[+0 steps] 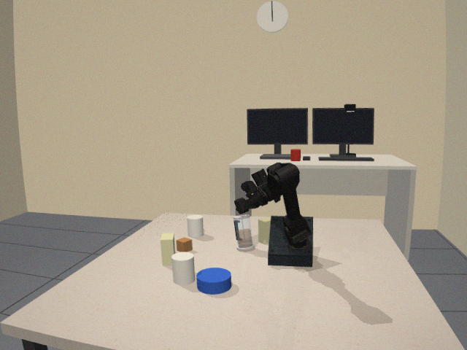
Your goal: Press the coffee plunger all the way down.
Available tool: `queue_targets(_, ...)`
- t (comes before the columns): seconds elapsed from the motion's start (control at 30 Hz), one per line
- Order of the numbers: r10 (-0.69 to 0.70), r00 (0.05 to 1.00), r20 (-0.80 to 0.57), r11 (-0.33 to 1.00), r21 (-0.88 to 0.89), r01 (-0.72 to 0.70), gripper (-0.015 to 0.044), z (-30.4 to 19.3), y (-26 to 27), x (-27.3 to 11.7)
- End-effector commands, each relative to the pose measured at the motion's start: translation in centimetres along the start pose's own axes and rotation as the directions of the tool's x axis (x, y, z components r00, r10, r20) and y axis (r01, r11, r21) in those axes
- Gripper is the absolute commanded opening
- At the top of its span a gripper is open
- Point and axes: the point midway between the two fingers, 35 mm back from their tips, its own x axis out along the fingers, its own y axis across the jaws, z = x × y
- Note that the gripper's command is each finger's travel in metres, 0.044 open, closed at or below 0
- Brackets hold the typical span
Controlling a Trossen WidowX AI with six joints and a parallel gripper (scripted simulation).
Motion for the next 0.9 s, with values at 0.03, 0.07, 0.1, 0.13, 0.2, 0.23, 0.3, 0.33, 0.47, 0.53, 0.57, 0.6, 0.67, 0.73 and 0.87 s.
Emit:
queue_targets(0.03,-0.001,1.0,-0.001,1.0,0.0,0.001,0.0255,0.0,0.0,0.0)
queue_targets(0.07,-0.001,1.0,-0.001,1.0,0.0,0.001,0.0281,0.0,0.0,0.0)
queue_targets(0.1,-0.001,1.0,-0.001,1.0,0.0,0.001,0.0308,0.0,0.0,0.0)
queue_targets(0.13,-0.001,1.0,-0.001,1.0,0.0,0.001,0.0334,0.0,0.0,0.0)
queue_targets(0.2,-0.001,1.0,-0.001,1.0,0.0,0.001,0.0386,0.0,0.0,0.0)
queue_targets(0.23,-0.001,1.0,-0.001,1.0,0.0,0.001,0.0413,0.0,0.0,0.0)
queue_targets(0.3,-0.001,1.0,-0.001,1.0,0.0,0.001,0.044,0.0,0.0,0.0)
queue_targets(0.33,-0.001,1.0,-0.001,1.0,0.0,0.001,0.044,0.0,0.0,0.0)
queue_targets(0.47,-0.002,1.0,-0.006,1.0,0.0,0.002,0.044,0.8,-0.1,-0.7)
queue_targets(0.53,-0.001,1.0,-0.011,1.0,0.001,0.001,0.044,1.8,-0.1,-1.9)
queue_targets(0.57,-0.001,1.0,-0.013,1.0,0.001,0.001,0.044,2.4,-0.1,-2.7)
queue_targets(0.6,0.001,1.0,-0.015,1.0,0.002,-0.001,0.044,3.0,0.0,-3.5)
queue_targets(0.67,0.005,1.0,-0.018,1.0,0.005,-0.005,0.044,4.2,0.4,-5.5)
queue_targets(0.73,0.009,1.0,-0.018,1.0,0.007,-0.009,0.044,4.8,0.7,-6.9)
queue_targets(0.87,0.01,1.0,-0.018,1.0,0.007,-0.01,0.044,4.9,0.7,-7.1)
